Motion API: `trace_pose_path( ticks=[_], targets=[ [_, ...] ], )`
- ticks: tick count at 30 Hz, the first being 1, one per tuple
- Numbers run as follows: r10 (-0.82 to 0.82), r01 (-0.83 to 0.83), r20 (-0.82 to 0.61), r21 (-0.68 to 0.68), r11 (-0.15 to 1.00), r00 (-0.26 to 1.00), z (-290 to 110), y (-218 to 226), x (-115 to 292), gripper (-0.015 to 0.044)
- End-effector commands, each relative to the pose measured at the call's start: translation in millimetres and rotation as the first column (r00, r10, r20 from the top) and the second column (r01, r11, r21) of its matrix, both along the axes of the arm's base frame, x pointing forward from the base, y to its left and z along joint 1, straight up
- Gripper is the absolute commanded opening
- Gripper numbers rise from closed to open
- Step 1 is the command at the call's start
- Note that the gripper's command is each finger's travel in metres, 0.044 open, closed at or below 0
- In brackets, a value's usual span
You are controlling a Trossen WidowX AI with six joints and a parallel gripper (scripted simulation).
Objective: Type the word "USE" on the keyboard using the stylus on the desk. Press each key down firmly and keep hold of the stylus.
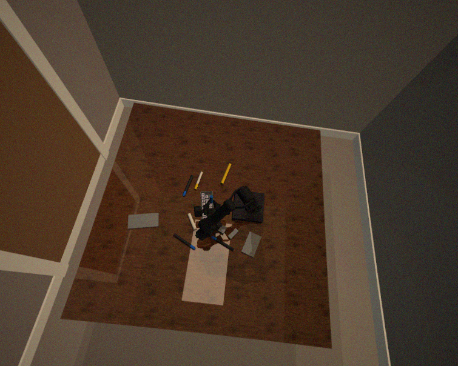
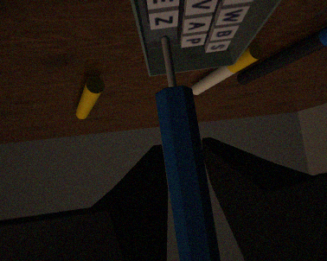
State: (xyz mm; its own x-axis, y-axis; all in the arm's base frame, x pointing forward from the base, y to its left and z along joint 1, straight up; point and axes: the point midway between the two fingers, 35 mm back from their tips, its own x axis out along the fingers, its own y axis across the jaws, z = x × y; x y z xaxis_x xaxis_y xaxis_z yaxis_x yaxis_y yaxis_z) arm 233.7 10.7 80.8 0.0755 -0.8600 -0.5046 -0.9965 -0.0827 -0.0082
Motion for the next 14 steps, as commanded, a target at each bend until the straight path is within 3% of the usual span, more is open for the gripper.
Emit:
trace_pose_path(
  ticks=[1,14],
  targets=[
    [-0.005,0.005,0.012,0.009,1.0,1.0,15.0,0.8,0.7,0.0081],
    [0.0,0.0,0.009,0.006,1.0,1.0,11.1,0.3,0.5,0.0081]
  ],
)
